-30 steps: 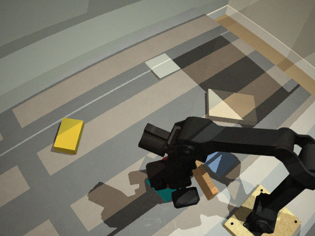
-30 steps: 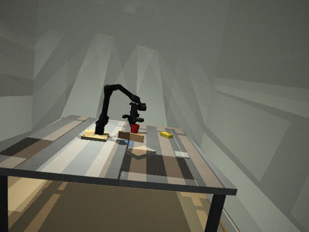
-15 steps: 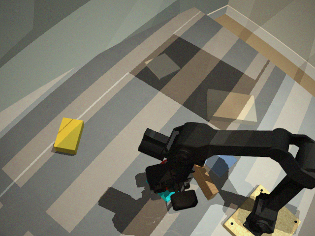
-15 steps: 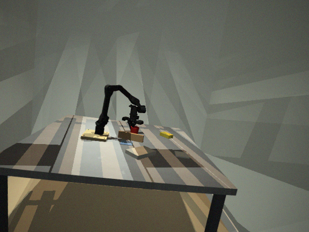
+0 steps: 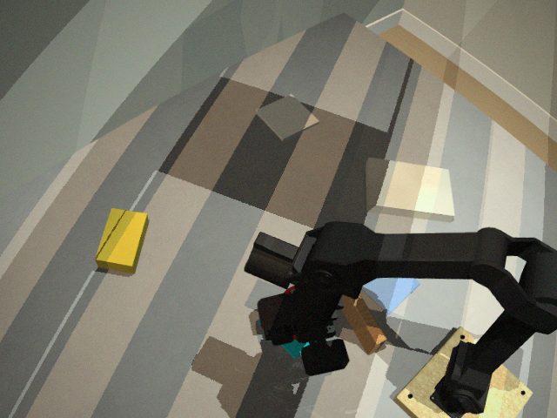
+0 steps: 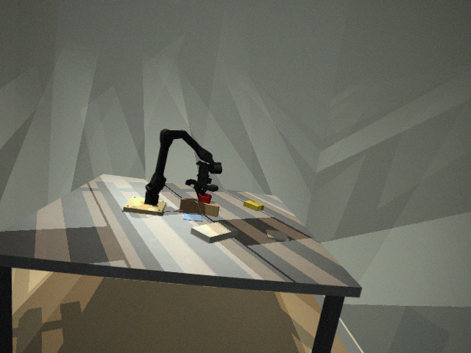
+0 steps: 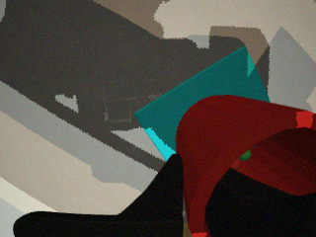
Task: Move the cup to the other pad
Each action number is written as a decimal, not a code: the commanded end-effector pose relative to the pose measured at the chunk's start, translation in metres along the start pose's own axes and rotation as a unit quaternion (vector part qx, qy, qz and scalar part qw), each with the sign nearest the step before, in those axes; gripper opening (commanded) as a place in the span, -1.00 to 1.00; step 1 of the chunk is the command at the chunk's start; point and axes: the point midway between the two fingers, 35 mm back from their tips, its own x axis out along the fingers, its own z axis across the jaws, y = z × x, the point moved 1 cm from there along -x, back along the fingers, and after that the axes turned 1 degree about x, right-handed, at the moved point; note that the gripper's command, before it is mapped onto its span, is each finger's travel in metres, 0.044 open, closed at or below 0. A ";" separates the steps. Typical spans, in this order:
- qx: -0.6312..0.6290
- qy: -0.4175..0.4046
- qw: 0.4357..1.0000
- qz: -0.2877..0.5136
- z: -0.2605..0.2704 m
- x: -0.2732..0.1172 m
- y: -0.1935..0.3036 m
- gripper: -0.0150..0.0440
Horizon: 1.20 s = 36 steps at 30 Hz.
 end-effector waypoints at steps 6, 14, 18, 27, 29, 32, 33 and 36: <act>0.000 0.001 1.000 -0.001 0.000 -0.001 0.000 -0.49; 0.000 0.001 1.000 -0.001 0.000 -0.001 0.000 -0.06; 0.000 0.001 1.000 -0.001 0.000 -0.002 0.000 -0.06; 0.001 0.001 1.000 0.000 -0.001 -0.012 -0.001 -0.06; 0.001 0.001 1.000 0.000 -0.001 -0.015 -0.001 -0.06; 0.001 0.001 1.000 0.000 -0.001 -0.019 -0.001 -0.06; 0.001 0.001 1.000 0.000 -0.001 -0.020 -0.002 -0.06; 0.001 0.001 1.000 0.000 -0.001 -0.024 -0.002 -0.06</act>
